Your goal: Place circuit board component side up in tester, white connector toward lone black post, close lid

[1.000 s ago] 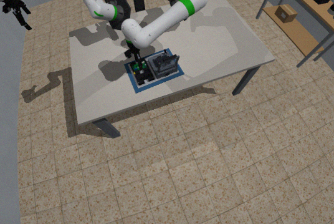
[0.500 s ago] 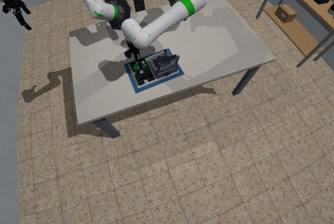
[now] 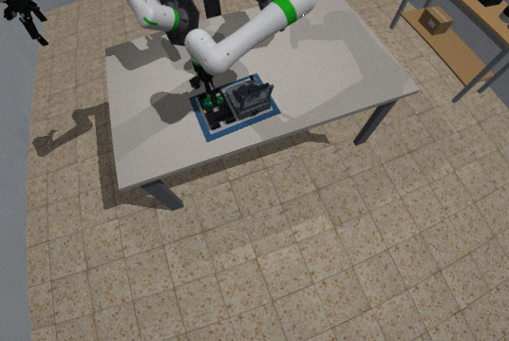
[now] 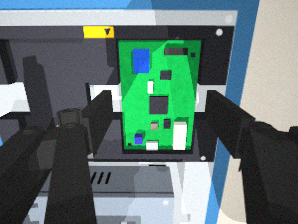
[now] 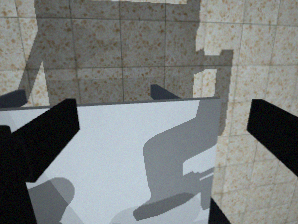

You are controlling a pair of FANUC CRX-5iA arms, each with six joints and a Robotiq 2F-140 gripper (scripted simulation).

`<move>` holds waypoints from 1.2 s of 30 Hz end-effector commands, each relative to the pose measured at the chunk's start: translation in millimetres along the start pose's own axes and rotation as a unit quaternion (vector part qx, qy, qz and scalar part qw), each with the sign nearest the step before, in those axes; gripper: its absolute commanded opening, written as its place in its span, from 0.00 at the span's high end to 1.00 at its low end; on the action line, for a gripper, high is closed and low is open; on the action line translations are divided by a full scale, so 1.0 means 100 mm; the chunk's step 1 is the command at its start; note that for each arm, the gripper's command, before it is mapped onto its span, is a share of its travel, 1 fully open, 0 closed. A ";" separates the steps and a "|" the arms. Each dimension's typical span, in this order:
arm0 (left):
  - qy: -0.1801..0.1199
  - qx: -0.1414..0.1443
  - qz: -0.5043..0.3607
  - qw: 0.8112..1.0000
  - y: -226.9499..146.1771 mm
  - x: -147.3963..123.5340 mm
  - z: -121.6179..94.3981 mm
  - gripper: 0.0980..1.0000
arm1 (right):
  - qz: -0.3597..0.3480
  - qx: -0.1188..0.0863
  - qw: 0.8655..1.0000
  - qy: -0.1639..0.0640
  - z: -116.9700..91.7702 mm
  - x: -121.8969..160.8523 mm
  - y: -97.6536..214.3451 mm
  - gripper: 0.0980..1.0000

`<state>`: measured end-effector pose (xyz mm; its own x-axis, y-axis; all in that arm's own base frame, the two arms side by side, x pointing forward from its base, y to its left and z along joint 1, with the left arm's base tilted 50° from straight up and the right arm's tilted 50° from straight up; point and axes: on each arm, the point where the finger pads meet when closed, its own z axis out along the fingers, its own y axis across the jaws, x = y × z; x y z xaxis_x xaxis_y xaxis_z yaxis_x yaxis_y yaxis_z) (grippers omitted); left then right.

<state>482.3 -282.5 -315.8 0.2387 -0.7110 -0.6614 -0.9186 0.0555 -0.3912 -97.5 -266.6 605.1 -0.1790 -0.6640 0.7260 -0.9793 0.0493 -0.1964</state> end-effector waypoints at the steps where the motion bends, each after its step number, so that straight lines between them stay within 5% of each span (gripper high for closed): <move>1: 0.001 0.000 0.000 1.000 0.00 0.01 0.00 0.42 | 0.000 0.000 1.000 0.001 -0.01 0.00 0.00 0.00; 36: 0.001 0.000 0.000 1.000 0.00 0.01 0.11 0.42 | 0.000 0.000 1.000 0.001 -0.01 0.00 0.00 0.00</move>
<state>486.2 -273.8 -323.8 0.2387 -0.7110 -0.6614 -0.9186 0.0555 -0.3912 -97.5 -266.6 605.1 -0.1790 -0.6640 0.7260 -0.9793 0.0493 -0.1964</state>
